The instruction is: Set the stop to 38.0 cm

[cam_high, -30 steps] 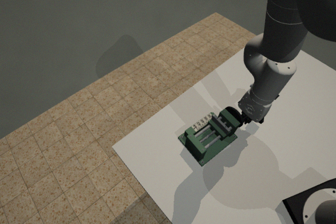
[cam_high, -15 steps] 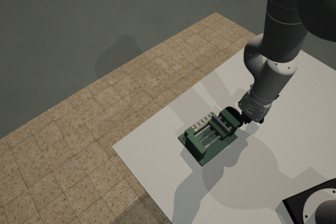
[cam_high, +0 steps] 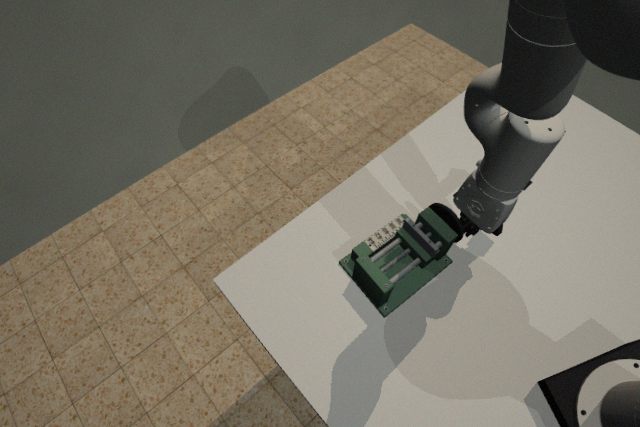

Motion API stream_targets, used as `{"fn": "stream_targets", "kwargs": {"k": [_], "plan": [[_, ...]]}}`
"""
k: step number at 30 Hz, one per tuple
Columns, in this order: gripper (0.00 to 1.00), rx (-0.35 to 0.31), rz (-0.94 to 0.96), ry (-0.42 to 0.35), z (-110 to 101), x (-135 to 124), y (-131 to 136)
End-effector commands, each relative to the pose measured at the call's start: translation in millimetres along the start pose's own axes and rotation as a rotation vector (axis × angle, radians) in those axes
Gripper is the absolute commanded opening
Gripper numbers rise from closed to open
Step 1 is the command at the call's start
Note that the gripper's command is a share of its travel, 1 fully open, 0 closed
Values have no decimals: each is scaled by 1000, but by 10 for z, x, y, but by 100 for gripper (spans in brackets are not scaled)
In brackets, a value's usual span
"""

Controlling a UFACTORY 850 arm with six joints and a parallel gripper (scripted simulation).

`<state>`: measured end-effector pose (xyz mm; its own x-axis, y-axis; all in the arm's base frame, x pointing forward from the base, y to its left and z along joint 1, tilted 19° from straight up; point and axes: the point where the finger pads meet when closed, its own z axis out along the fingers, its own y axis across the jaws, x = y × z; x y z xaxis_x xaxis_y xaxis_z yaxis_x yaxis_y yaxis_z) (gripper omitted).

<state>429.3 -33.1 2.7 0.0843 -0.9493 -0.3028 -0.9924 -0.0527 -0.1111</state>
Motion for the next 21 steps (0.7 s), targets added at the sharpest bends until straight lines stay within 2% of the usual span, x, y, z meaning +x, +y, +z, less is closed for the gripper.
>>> {"fn": "stream_targets", "kwargs": {"k": [1,10,11,21], "plan": [[6,0,0,1,-3,2,-2],[6,0,0,1,-3,2,-2],[57,0,0,1,-3,2,-2],[57,0,0,1,-3,2,-2]]}}
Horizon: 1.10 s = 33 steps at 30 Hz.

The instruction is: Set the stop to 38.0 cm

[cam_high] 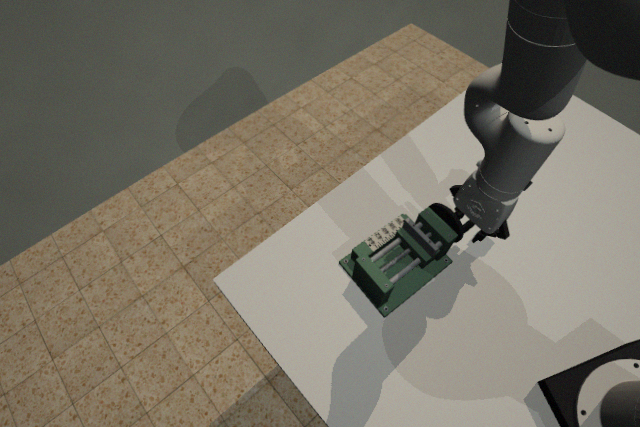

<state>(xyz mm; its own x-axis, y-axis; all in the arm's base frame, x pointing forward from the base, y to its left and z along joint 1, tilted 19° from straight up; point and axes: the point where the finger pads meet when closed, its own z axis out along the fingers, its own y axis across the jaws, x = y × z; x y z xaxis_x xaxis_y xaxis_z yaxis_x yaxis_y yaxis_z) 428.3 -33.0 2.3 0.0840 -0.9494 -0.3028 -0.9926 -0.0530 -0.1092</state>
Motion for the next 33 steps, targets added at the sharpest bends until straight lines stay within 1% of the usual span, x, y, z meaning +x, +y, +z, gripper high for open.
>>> {"fn": "stream_targets", "kwargs": {"k": [1,17,21,23,27,33], "plan": [[57,2,0,0,-6,3,-12],[57,2,0,0,-11,3,-12],[57,2,0,0,-94,3,-12],[57,2,0,0,-94,3,-12],[57,2,0,0,-303,2,-12],[57,2,0,0,-725,2,-11]]}}
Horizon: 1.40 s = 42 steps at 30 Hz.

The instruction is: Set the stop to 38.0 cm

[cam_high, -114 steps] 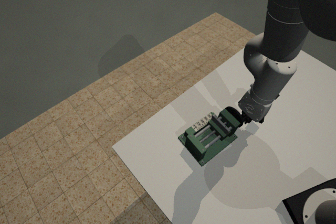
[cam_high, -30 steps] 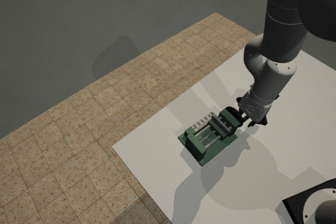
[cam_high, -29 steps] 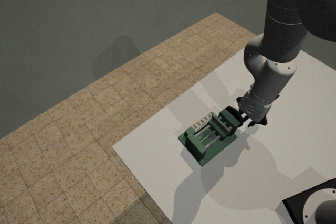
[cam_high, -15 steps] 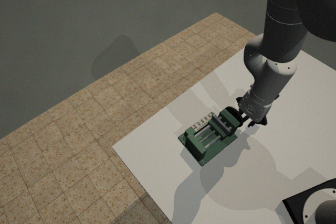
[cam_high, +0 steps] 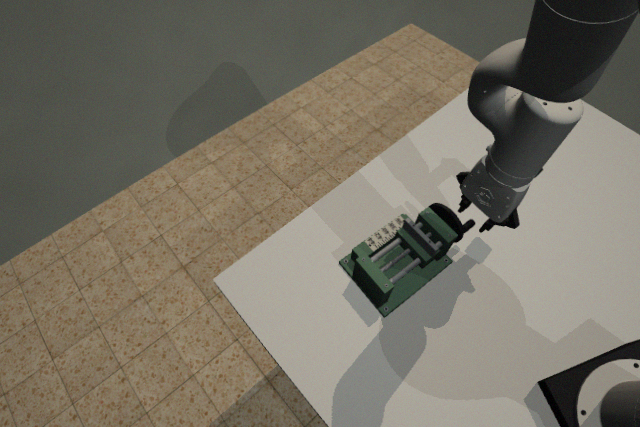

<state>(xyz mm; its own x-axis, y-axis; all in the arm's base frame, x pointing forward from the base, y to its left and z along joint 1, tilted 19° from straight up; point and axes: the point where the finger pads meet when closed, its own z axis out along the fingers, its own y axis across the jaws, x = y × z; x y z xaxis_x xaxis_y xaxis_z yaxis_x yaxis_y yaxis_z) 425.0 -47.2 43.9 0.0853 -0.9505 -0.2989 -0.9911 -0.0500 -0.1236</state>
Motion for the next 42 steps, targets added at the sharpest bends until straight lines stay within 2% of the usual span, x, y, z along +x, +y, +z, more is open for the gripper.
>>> {"fn": "stream_targets", "kwargs": {"k": [1,5,27,30,34,38,42], "plan": [[57,-12,1,-3,-348,-2,-10],[57,-12,1,-3,-528,-2,-13],[57,-12,1,-3,-565,-12,-33],[57,-12,1,-3,-563,-116,-225],[57,-12,1,-3,-559,-357,-674],[57,-12,1,-3,-556,-467,-879],[57,-12,1,-3,-556,-479,-901]]}}
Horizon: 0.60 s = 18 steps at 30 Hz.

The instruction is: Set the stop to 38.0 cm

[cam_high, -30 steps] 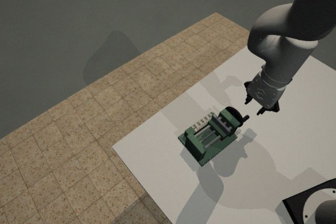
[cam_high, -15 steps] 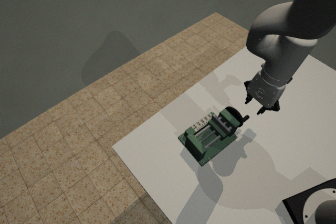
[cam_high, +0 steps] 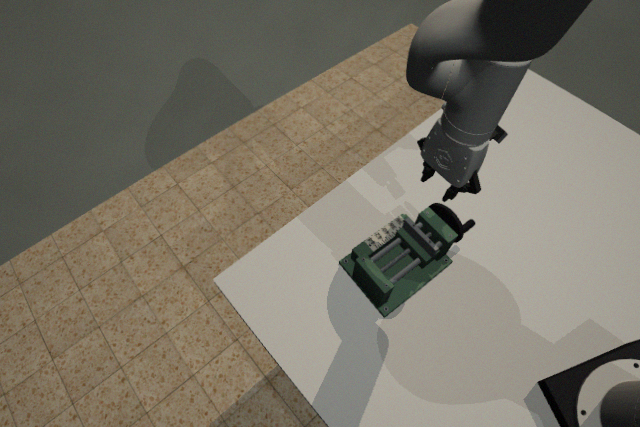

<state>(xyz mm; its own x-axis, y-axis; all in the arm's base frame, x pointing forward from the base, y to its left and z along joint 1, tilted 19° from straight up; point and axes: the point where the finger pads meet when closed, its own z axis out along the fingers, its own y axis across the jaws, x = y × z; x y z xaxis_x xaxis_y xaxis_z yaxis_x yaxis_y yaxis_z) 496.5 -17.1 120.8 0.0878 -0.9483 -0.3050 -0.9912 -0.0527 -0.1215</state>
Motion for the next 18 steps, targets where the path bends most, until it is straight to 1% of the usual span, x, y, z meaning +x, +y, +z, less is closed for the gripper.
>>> {"fn": "stream_targets", "kwargs": {"k": [1,18], "plan": [[57,-10,3,3,6,-23,-82],[57,-10,3,3,24,-23,-82]]}}
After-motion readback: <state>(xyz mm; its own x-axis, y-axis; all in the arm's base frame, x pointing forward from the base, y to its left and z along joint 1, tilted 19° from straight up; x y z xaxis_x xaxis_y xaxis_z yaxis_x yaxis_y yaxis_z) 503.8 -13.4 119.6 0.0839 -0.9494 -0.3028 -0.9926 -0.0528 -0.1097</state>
